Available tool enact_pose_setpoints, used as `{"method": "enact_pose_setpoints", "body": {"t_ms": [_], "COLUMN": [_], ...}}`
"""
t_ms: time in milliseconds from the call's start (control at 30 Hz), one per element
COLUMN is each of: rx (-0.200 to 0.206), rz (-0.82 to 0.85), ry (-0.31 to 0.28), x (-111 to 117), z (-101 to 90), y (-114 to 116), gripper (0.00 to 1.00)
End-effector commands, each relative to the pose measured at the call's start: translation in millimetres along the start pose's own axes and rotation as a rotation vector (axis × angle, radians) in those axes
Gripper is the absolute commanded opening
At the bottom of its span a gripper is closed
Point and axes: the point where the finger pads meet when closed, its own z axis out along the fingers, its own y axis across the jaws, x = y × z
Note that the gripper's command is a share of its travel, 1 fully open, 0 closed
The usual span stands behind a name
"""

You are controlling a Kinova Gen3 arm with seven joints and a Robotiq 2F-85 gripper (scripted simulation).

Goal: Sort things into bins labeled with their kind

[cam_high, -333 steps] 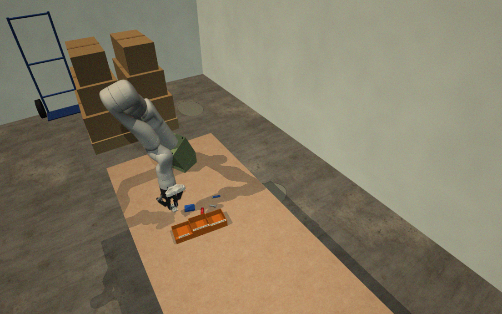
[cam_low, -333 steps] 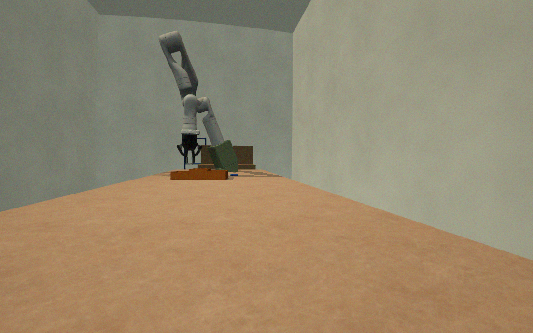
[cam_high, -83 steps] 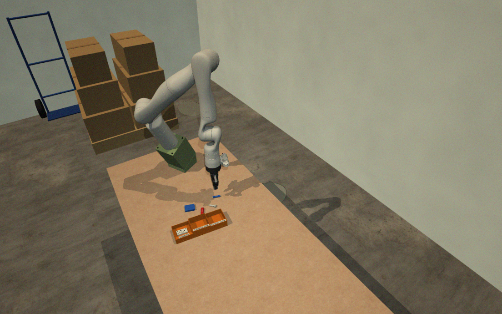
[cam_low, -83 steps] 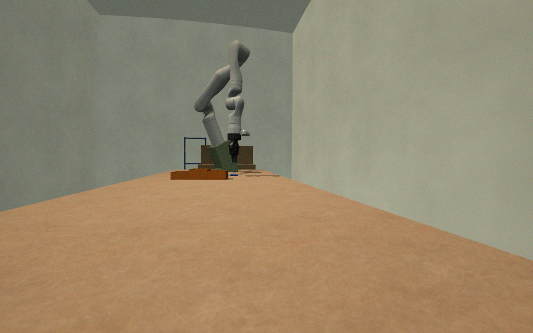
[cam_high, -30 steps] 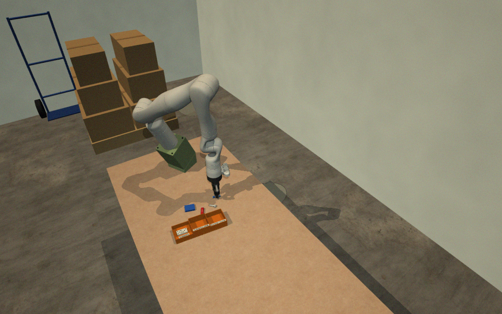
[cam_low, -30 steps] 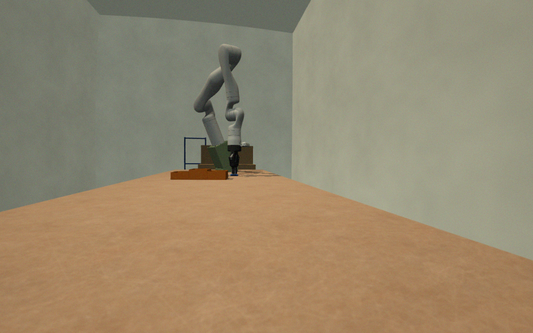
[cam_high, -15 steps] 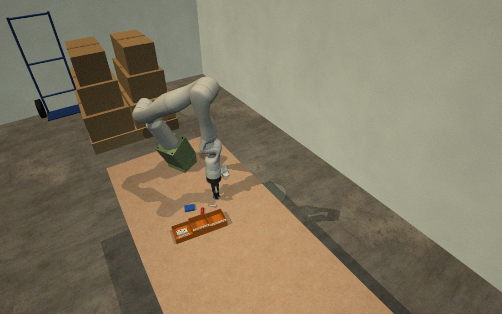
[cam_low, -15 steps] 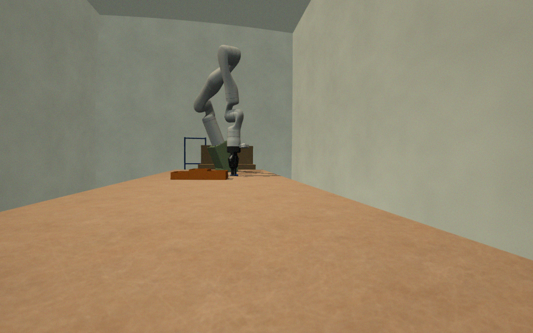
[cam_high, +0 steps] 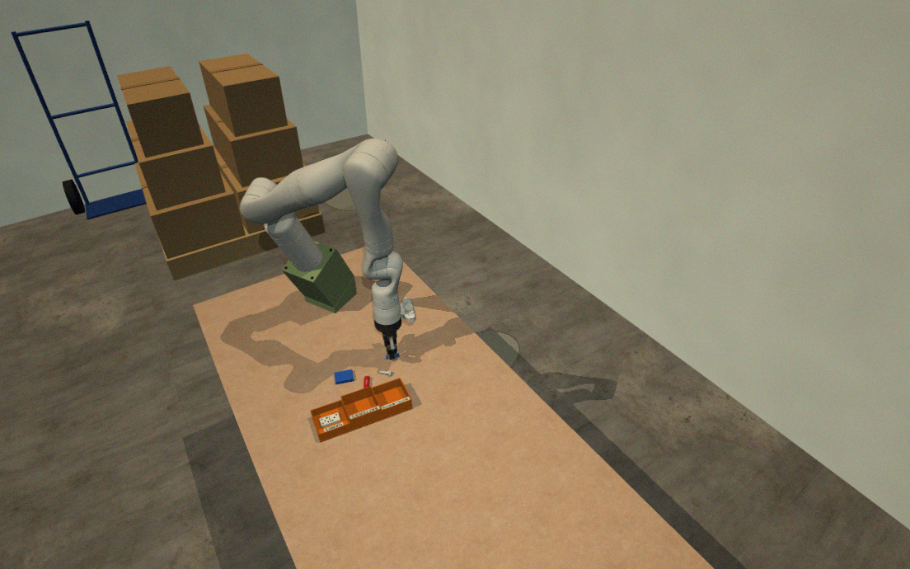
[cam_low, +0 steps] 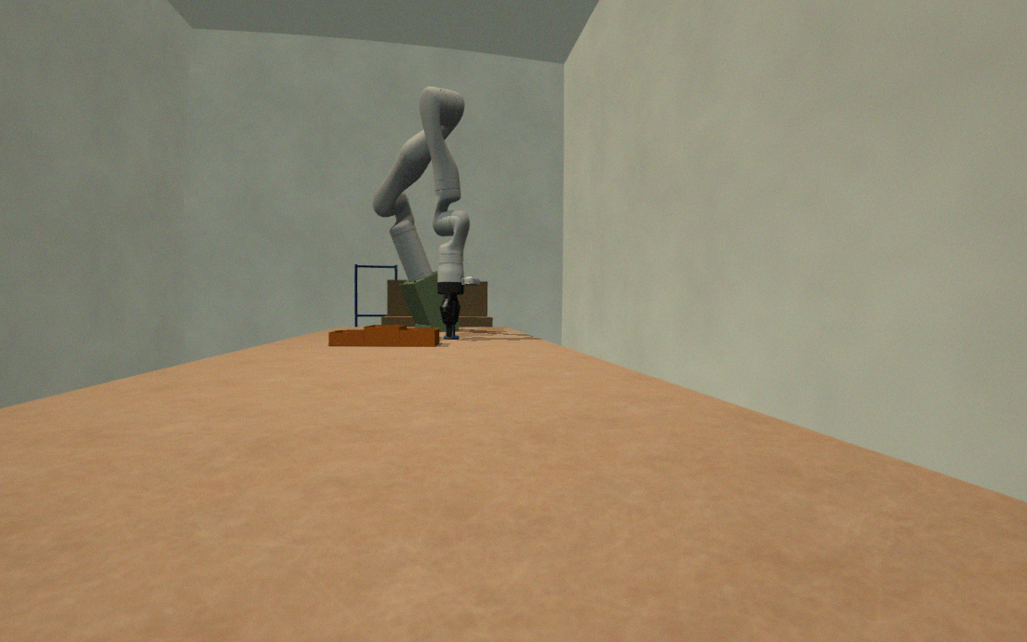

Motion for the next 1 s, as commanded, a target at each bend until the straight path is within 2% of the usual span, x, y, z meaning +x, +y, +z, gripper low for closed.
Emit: {"method": "enact_pose_setpoints", "body": {"t_ms": [0,600,967], "rx": [-0.001,-0.001,-0.001], "rz": [0.000,0.000,0.000], "ry": [0.001,0.001,0.001], "x": [0.6,0.6,0.5], "z": [-0.3,-0.3,-33.6], "y": [0.2,0.2,0.1], "gripper": [0.05,0.05,0.05]}}
